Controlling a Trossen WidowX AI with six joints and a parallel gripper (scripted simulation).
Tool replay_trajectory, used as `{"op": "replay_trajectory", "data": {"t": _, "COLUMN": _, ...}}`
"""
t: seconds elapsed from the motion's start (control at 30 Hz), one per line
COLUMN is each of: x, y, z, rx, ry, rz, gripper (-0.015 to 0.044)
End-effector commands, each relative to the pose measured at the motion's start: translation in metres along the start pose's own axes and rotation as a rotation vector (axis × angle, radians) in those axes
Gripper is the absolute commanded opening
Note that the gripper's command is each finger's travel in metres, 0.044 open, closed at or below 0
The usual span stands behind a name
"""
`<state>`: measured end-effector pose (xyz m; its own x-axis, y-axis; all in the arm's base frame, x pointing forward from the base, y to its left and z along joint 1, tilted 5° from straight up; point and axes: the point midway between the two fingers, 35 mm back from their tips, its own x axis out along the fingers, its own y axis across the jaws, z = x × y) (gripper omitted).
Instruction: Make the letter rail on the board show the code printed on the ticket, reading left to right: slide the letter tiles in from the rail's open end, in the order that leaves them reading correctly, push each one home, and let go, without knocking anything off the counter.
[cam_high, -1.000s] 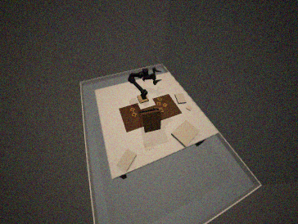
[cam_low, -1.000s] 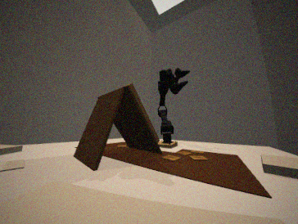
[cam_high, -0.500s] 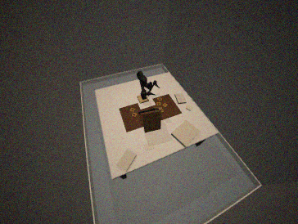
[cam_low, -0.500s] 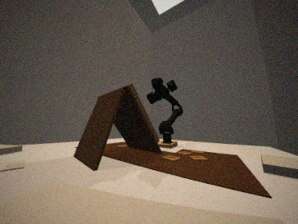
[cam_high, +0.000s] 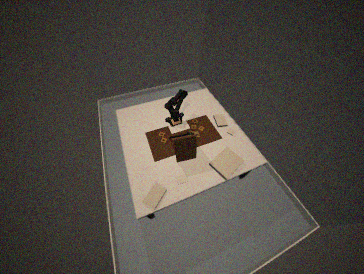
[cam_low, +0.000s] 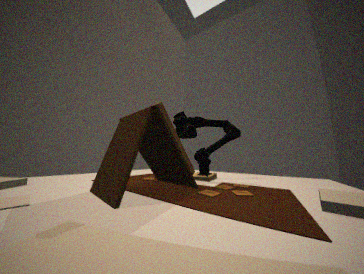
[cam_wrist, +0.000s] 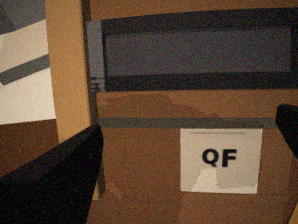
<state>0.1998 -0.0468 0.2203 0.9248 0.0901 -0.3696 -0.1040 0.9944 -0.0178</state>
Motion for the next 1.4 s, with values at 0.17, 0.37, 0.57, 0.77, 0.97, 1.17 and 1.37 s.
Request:
{"op": "replay_trajectory", "data": {"t": 0.17, "x": -0.009, "y": -0.039, "z": -0.044, "rx": -0.084, "ry": 0.083, "rz": -0.176, "gripper": 0.0440}}
{"op": "replay_trajectory", "data": {"t": 0.37, "x": -0.009, "y": -0.039, "z": -0.044, "rx": -0.084, "ry": 0.083, "rz": -0.176, "gripper": 0.0440}}
{"op": "replay_trajectory", "data": {"t": 0.57, "x": -0.009, "y": -0.037, "z": -0.038, "rx": -0.117, "ry": 0.097, "rz": -0.162, "gripper": 0.0440}}
{"op": "replay_trajectory", "data": {"t": 0.77, "x": -0.009, "y": -0.020, "z": 0.013, "rx": -0.429, "ry": 0.206, "rz": -0.031, "gripper": 0.0440}}
{"op": "replay_trajectory", "data": {"t": 0.97, "x": -0.010, "y": 0.003, "z": 0.060, "rx": -0.782, "ry": 0.286, "rz": 0.118, "gripper": 0.0440}}
{"op": "replay_trajectory", "data": {"t": 1.17, "x": -0.012, "y": 0.029, "z": 0.103, "rx": -1.162, "ry": 0.330, "rz": 0.275, "gripper": 0.0440}}
{"op": "replay_trajectory", "data": {"t": 1.37, "x": -0.016, "y": 0.055, "z": 0.135, "rx": -1.517, "ry": 0.335, "rz": 0.412, "gripper": 0.0440}}
